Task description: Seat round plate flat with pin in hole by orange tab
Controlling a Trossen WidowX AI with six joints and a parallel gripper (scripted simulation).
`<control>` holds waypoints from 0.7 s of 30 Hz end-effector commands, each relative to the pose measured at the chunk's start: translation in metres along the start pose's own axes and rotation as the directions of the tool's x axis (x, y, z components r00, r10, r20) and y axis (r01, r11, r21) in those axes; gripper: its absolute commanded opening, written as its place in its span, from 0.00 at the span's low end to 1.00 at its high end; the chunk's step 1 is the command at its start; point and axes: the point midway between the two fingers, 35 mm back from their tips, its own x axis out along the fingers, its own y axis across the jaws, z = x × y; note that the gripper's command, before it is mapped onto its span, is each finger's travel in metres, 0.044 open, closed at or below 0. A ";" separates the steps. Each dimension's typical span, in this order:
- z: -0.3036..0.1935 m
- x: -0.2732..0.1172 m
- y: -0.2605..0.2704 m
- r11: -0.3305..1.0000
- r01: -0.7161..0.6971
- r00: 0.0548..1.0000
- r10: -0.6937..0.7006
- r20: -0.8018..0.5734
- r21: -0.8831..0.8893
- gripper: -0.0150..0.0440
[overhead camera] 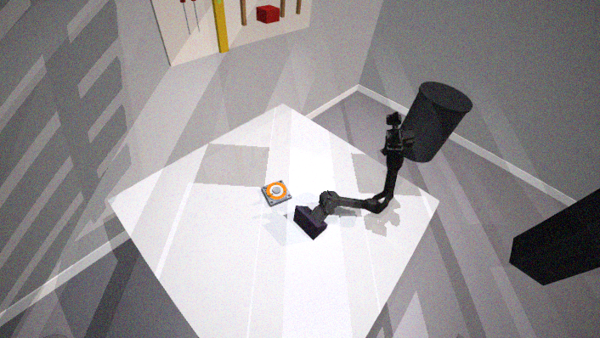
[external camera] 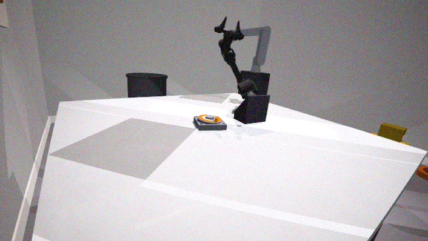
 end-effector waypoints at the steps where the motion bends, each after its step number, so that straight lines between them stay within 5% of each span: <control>1: -0.004 0.002 -0.001 1.000 0.002 1.000 -0.002 -0.015 0.000 0.89; 8: -0.128 0.058 -0.010 0.953 0.080 0.925 0.038 -0.379 0.292 0.58; 11: -0.148 0.067 -0.013 0.934 0.138 0.909 0.012 -0.416 0.329 0.44; 15: -0.247 0.083 0.004 0.817 0.301 0.745 0.120 -0.656 0.492 0.26; 18: -0.281 0.083 0.014 0.771 0.371 0.668 0.165 -0.725 0.517 0.25; 21: -0.342 0.075 0.037 0.687 0.513 0.494 0.254 -0.831 0.515 0.25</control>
